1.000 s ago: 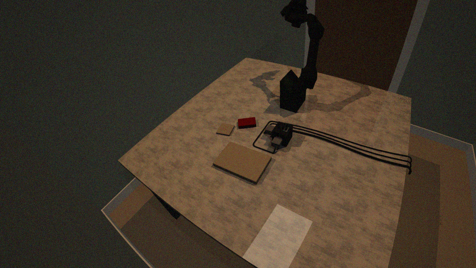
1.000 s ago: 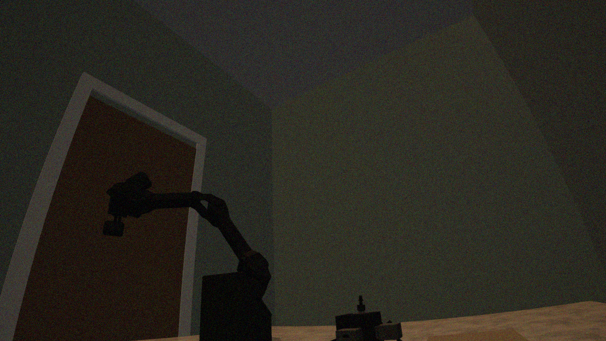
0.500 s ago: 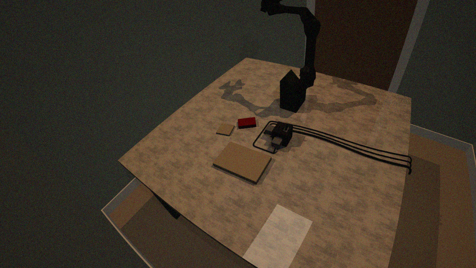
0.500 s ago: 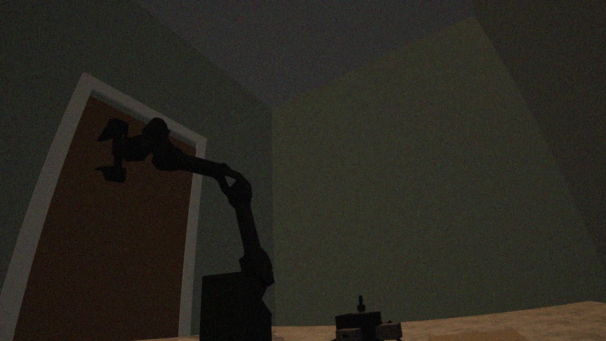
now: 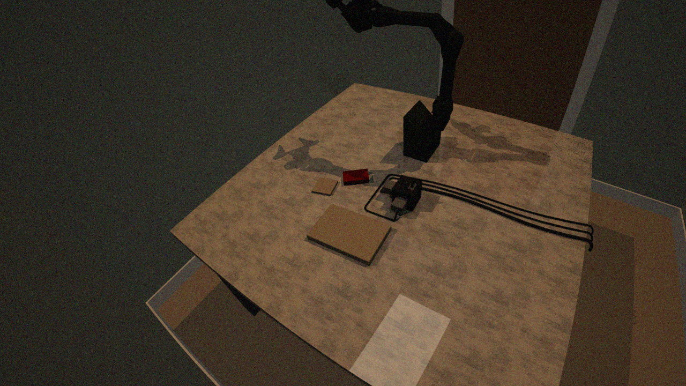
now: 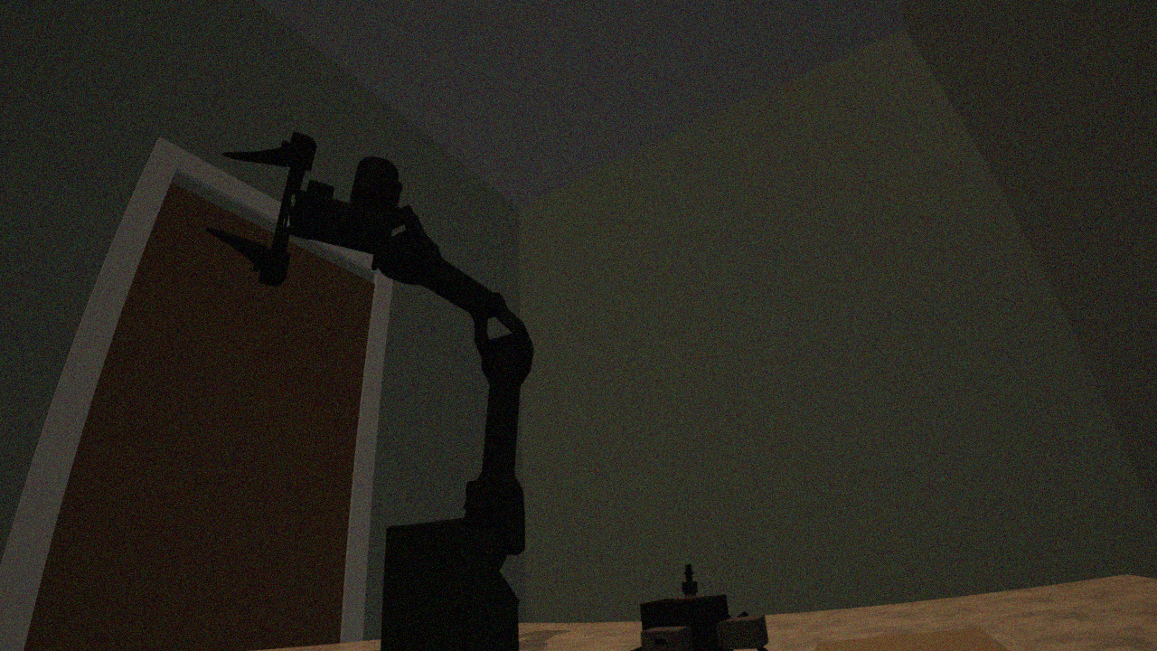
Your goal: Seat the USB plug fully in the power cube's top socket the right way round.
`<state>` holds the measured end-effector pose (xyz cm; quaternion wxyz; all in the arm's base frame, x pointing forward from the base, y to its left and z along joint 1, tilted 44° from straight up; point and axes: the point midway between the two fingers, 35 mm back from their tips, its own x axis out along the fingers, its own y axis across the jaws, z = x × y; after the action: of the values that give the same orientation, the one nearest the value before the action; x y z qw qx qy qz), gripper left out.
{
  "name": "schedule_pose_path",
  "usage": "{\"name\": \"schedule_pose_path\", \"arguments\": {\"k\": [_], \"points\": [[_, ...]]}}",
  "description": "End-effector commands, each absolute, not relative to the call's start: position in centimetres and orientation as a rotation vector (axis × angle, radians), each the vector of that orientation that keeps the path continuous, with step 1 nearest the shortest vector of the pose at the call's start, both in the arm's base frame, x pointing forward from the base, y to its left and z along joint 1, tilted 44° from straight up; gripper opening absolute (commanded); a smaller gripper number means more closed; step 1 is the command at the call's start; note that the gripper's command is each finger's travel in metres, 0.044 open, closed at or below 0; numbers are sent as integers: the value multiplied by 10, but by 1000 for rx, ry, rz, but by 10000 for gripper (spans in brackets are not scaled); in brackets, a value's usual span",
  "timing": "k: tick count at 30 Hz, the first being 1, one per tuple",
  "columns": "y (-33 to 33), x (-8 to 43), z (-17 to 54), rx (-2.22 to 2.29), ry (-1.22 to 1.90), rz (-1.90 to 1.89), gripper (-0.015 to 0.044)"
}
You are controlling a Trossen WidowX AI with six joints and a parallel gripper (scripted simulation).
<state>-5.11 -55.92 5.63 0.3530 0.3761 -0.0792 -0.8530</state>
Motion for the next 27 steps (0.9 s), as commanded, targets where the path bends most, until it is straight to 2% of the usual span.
{"name": "schedule_pose_path", "arguments": {"k": [1, 8, 15, 21, 27], "points": [[-541, 22, 44, 1097, -34, -2033, 440], [-481, 137, 30, 1272, 267, -1733, 440], [-388, 229, 24, 1418, 580, -1436, 440], [-288, 281, 27, 1521, 862, -1191, 440], [-178, 305, 41, 1606, 1163, -960, 440]]}}
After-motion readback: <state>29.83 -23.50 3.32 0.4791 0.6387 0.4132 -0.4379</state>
